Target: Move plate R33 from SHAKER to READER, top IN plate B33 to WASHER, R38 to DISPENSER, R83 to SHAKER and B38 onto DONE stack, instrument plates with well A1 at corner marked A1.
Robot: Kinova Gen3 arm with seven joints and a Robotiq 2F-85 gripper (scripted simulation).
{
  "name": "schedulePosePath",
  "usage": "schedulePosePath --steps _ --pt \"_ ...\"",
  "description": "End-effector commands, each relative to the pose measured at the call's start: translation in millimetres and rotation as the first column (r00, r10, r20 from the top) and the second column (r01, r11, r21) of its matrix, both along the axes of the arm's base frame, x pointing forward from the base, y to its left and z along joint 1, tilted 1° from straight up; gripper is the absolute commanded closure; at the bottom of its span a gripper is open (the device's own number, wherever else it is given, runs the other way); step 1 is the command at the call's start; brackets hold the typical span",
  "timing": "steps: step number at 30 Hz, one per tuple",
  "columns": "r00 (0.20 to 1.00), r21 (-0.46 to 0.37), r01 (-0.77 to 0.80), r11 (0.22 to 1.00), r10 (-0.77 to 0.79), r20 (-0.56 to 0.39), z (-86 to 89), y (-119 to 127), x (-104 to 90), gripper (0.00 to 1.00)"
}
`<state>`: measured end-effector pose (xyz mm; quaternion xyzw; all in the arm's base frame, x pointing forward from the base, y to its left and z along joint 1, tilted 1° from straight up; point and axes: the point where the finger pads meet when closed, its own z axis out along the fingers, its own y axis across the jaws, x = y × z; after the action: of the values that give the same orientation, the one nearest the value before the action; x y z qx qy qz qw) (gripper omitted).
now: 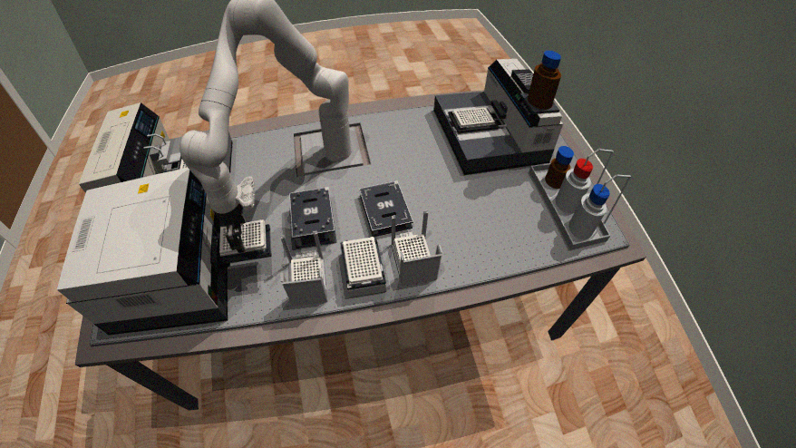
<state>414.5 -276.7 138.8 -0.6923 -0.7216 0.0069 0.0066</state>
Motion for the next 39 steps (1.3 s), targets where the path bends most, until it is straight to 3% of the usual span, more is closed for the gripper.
schedulePosePath --steps 1,39 --pt "1.000 0.004 -0.002 1.000 0.002 0.010 8.5 1 3.0 0.06" --pt "1.000 0.004 -0.003 1.000 0.003 0.010 53.9 1 3.4 0.06"
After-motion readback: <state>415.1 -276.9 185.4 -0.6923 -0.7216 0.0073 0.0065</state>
